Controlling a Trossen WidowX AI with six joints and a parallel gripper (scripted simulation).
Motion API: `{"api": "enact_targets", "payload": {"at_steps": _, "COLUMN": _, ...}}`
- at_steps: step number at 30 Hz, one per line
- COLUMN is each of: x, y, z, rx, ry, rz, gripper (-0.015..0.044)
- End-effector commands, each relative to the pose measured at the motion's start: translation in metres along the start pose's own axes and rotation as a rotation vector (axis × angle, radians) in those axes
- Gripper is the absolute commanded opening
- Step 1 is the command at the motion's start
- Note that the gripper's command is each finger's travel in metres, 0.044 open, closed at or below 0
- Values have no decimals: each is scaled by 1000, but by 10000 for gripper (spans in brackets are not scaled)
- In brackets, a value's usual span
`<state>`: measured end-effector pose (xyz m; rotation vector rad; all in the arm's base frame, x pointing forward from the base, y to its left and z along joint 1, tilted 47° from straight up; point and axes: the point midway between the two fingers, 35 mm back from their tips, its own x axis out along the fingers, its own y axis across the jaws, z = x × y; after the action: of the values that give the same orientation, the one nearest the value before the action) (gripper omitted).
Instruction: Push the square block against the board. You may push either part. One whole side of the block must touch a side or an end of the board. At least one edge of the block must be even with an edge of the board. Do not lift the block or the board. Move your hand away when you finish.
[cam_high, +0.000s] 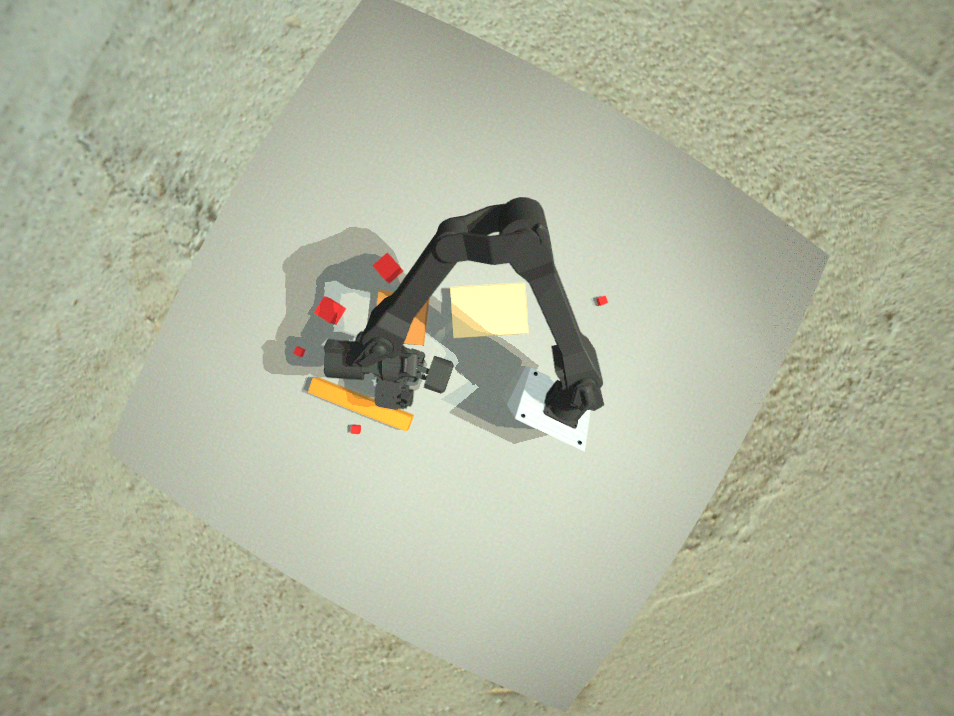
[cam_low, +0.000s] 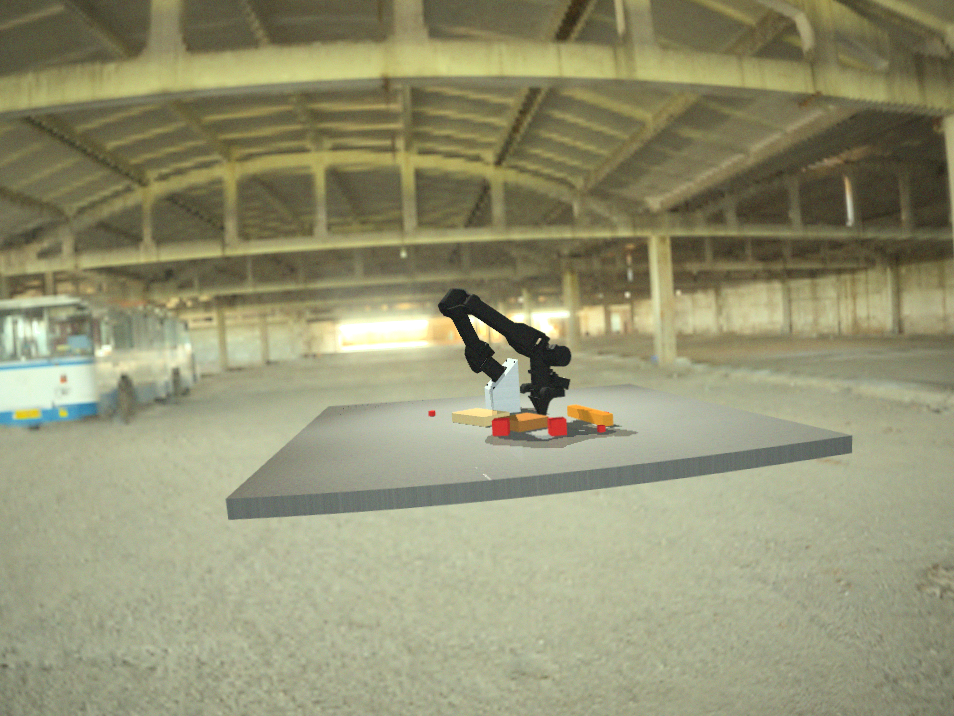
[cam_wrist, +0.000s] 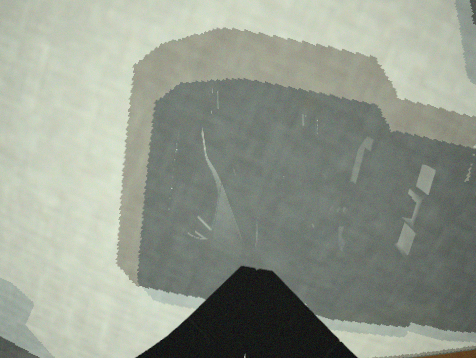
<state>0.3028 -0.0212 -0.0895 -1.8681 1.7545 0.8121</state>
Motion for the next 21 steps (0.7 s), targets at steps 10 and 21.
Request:
{"api": "enact_targets", "payload": {"at_steps": 10, "x": 0, "y": 0, "z": 23, "rx": 7, "ry": -2, "rz": 1, "gripper": 0}}
{"api": "enact_targets", "payload": {"at_steps": 21, "x": -55, "y": 1, "z": 22, "rx": 7, "ry": -4, "rz": 1, "gripper": 0}}
